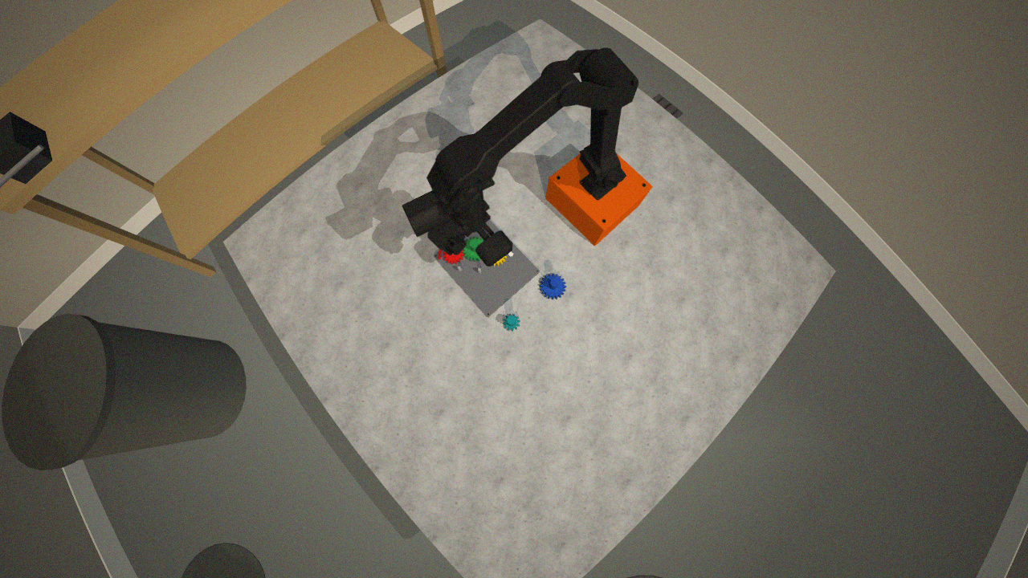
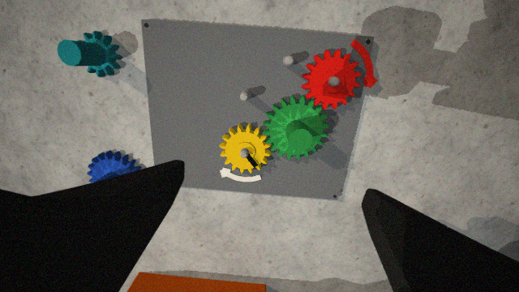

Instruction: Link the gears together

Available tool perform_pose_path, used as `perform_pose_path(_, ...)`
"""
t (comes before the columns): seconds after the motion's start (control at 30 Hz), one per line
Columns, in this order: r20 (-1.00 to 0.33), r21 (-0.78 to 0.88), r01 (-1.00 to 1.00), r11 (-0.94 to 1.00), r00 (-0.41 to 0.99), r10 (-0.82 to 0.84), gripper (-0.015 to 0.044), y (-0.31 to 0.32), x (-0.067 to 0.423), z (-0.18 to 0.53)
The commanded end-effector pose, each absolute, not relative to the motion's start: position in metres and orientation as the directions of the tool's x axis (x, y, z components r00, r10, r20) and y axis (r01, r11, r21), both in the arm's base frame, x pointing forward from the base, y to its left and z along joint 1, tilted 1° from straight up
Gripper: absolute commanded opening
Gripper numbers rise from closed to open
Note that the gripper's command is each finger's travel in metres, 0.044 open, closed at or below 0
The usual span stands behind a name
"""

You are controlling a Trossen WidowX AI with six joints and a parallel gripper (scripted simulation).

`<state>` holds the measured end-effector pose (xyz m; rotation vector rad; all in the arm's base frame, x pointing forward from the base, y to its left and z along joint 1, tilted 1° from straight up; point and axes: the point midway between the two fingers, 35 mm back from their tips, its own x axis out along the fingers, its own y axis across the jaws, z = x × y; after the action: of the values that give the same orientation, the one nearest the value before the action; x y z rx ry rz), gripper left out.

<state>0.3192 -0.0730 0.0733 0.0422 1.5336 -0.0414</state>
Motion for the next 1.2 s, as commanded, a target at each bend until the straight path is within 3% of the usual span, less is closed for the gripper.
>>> perform_pose_path(0.0, -0.999, -0.003, 0.034, 0.999, 0.051, -0.005, 0.0440, -0.019, 0.326, 0.080)
perform_pose_path(0.3, -0.998, 0.013, -0.010, 1.000, 0.053, 0.013, 0.0440, 0.113, 0.299, 0.092)
perform_pose_path(0.63, -0.999, 0.039, 0.032, 0.999, 0.024, 0.038, 0.0440, 0.237, 0.207, 0.114)
perform_pose_path(1.17, -0.999, 0.040, 0.035, 0.999, 0.022, 0.039, 0.0440, 0.243, 0.198, 0.116)
